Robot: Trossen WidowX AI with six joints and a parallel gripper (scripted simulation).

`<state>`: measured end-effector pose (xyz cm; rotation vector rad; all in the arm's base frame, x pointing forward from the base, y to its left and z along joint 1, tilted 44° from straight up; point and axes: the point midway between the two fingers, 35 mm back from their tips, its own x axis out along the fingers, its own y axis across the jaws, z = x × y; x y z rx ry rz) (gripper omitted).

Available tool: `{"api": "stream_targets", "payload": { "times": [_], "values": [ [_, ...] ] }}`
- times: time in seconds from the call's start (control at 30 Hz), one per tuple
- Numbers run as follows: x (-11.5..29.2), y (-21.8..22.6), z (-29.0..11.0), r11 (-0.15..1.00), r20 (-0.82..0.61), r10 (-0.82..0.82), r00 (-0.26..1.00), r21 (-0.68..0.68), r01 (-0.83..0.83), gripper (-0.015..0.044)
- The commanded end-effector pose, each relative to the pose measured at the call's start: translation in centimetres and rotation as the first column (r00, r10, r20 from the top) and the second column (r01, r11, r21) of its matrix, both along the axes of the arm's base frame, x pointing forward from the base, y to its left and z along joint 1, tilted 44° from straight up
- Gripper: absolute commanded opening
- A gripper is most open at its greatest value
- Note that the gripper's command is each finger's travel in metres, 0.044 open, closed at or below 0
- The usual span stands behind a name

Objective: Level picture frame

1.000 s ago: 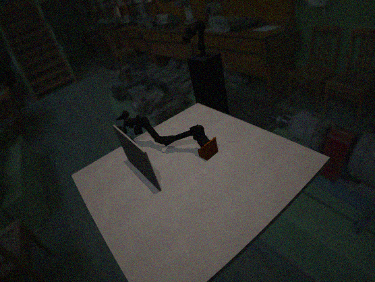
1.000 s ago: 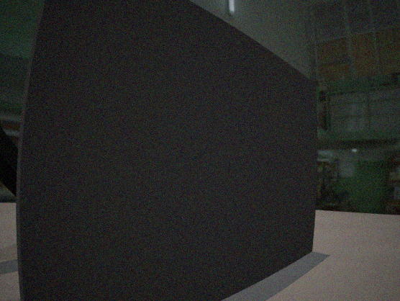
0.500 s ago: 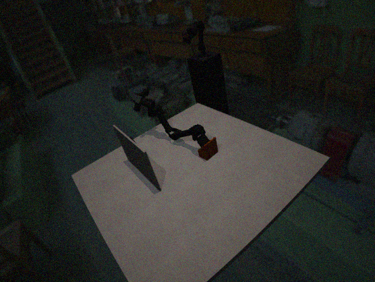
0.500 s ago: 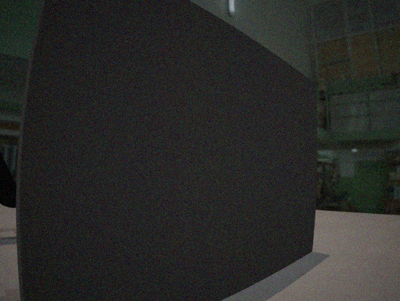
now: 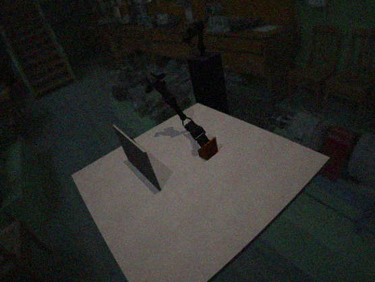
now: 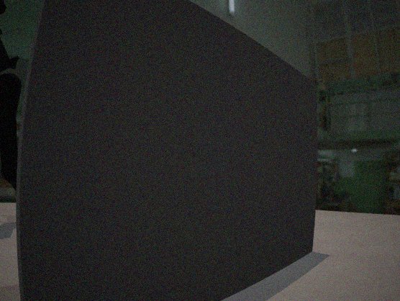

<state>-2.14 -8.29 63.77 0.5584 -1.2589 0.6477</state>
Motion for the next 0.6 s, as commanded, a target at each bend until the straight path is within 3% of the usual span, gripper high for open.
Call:
{"api": "stream_targets", "payload": {
  "times": [0.0,0.3,0.57],
  "values": [
    [1.8,5.7,-2.6,0.988,-0.089,-0.057,0.994,-0.147,0.043,0.0260],
    [9.5,13.0,-10.6,0.930,-0.366,-0.223,0.904,-0.358,0.084,0.0260],
    [17.6,13.3,-20.3,0.909,-0.649,-0.354,0.674,-0.408,0.085,0.0260]
  ]
}}
